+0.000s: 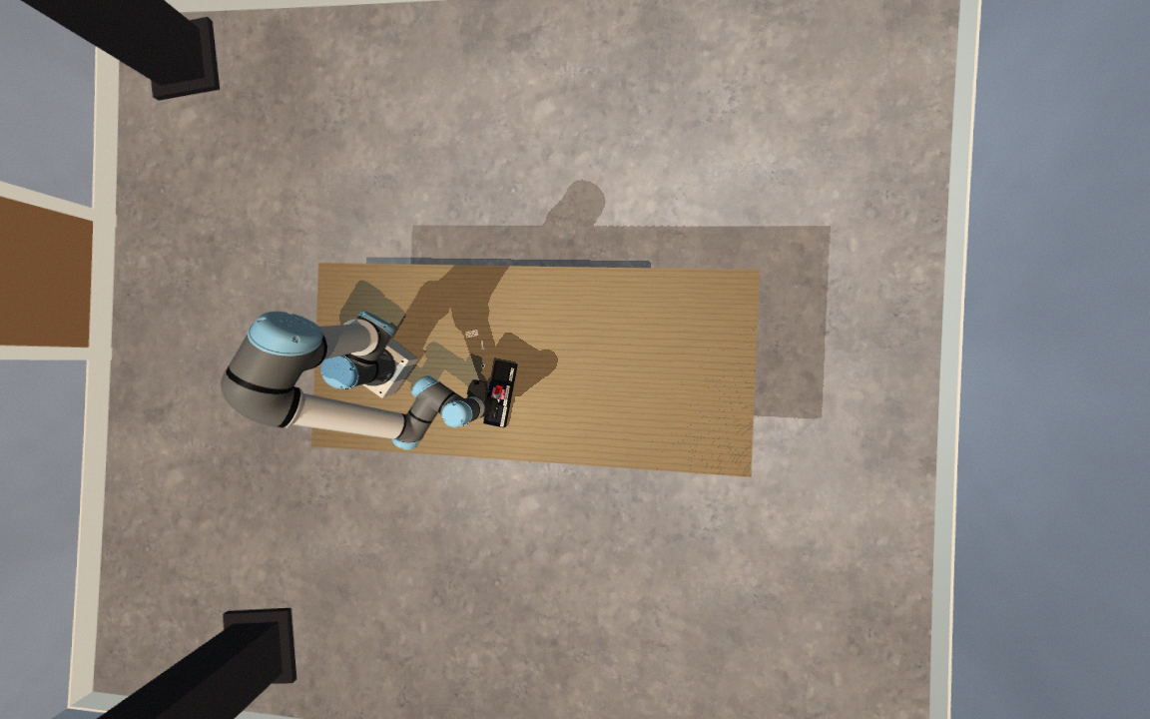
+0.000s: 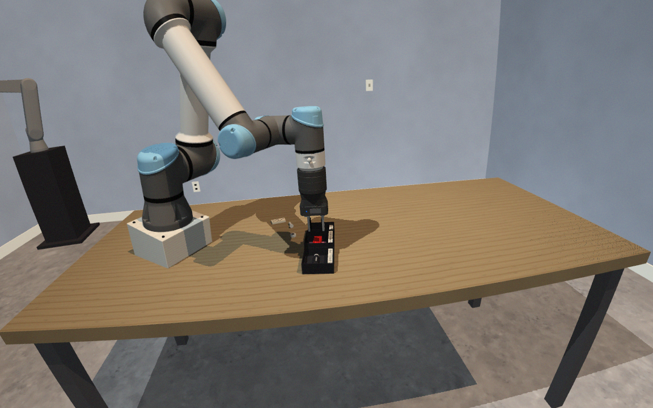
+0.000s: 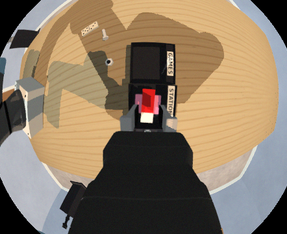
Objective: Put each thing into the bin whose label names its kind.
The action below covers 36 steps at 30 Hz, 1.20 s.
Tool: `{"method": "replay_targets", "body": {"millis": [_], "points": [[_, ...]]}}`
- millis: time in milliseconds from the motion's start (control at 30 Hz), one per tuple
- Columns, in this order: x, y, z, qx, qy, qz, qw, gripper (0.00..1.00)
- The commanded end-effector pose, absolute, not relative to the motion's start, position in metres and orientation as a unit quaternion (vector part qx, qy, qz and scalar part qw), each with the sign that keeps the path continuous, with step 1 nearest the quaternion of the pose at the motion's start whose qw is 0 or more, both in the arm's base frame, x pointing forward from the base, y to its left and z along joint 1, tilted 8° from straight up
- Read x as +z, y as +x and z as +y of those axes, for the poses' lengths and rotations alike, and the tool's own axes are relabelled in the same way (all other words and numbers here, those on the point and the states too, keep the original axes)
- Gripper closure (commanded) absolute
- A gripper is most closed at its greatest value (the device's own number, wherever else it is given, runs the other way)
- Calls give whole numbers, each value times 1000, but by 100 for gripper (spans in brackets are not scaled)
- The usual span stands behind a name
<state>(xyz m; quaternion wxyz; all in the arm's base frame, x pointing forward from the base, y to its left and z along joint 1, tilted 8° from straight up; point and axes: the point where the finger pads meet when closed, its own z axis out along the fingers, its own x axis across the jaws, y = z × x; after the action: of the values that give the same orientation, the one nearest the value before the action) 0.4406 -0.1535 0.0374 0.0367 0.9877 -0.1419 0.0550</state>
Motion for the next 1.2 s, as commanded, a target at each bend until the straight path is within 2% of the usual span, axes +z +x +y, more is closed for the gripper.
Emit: {"method": "replay_targets", "body": {"millis": [0, 1167], "points": [[35, 431, -128, 52, 996, -67, 41, 21], [8, 353, 94, 30, 954, 294, 51, 21]]}}
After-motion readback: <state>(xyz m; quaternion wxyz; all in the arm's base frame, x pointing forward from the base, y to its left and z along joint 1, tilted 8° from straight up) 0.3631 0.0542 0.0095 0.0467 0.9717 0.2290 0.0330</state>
